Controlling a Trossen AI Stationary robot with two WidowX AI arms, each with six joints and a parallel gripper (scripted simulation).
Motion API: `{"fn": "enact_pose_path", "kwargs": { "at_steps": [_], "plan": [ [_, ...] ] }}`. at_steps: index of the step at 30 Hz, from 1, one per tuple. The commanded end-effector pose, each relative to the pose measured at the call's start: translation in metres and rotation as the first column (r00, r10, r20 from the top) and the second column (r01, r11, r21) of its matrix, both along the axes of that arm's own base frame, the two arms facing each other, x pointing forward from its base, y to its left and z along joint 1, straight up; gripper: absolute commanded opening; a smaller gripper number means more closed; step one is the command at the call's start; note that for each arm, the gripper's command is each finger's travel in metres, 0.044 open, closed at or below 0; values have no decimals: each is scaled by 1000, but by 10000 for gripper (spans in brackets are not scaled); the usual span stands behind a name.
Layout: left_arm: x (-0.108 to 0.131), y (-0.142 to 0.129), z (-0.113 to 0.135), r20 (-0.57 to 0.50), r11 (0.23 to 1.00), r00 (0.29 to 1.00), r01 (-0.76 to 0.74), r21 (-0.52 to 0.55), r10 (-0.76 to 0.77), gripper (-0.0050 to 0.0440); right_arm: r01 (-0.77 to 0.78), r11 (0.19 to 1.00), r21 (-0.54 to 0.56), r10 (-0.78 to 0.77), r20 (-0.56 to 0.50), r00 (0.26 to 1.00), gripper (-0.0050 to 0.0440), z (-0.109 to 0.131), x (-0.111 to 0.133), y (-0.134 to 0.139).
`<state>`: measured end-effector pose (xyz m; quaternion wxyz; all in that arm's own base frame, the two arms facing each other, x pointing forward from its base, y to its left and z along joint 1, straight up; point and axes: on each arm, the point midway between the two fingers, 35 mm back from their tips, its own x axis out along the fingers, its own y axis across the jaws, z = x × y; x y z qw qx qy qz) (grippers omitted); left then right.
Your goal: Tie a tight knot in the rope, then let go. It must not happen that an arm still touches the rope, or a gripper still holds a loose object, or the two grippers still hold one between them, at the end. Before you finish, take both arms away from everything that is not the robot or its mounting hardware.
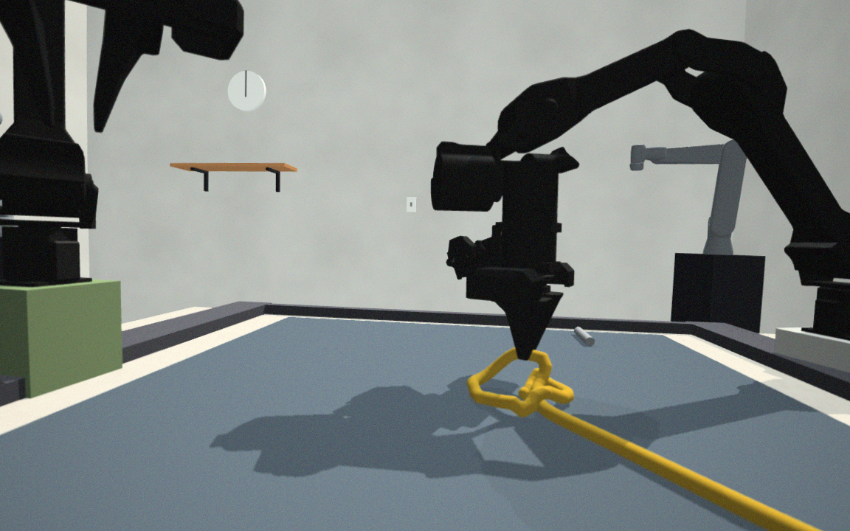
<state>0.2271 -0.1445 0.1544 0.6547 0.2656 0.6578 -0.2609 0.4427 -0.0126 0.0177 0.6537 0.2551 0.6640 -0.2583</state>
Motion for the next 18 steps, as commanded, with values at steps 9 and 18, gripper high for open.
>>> {"fn": "enact_pose_path", "kwargs": {
  "at_steps": [9,18],
  "plan": [
    [0,0,5,16,1000,1000,-2,-6,2,100,-2,1000,-2,2,43,999,50,16,-10,0],
    [0,0,5,16,1000,1000,-2,-6,2,100,-2,1000,-2,2,42,999,50,16,-20,0]
  ]
}}
